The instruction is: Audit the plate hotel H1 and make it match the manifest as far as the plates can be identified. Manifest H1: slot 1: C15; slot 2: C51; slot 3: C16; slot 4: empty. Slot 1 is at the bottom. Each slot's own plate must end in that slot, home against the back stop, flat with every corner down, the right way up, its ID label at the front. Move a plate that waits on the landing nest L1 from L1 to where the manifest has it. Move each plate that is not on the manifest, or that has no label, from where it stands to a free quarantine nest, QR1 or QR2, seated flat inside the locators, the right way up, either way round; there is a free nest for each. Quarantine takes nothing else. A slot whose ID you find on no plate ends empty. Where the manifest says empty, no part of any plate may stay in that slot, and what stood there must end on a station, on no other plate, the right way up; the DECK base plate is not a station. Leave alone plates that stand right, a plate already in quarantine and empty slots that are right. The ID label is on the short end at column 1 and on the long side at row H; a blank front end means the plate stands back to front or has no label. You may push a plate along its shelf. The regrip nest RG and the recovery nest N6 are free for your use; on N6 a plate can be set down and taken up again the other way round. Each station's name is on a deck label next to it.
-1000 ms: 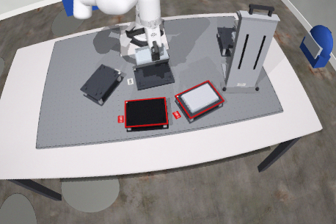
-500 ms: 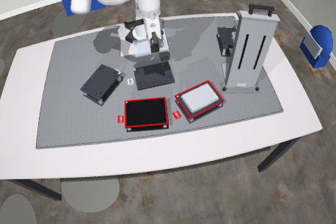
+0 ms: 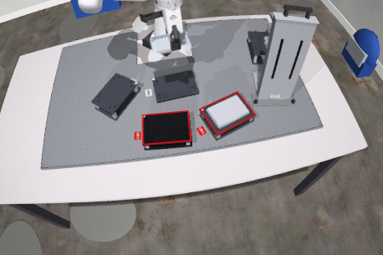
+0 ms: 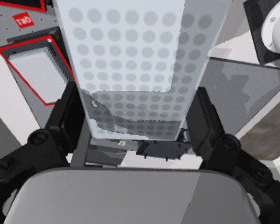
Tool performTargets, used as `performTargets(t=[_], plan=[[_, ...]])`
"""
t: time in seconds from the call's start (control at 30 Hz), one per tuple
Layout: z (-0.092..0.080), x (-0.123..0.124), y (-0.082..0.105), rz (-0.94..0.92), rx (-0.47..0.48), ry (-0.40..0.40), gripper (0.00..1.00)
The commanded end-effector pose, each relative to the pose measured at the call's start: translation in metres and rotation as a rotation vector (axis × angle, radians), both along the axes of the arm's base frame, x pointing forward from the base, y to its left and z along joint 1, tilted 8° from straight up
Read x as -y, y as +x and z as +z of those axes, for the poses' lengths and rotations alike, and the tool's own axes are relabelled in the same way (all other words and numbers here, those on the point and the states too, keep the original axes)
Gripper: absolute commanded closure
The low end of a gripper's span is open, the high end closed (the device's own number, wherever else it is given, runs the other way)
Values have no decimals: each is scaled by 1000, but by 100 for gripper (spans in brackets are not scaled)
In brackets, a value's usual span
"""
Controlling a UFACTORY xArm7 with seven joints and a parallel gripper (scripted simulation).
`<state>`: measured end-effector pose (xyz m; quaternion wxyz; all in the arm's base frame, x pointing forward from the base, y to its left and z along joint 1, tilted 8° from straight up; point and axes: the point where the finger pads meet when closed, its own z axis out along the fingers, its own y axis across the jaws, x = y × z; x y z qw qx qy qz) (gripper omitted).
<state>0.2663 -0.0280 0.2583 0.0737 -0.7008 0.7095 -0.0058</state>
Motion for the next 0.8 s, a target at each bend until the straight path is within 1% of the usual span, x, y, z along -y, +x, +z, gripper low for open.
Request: performTargets(t=[0.0, 0.37, 0.43, 0.77], plan=[[13, 2, -1, -2, 2, 0, 100], [50, 5, -5, -2, 2, 0, 100], [50, 5, -5, -2, 2, 0, 100], [83, 8, -9, -1, 2, 0, 100]])
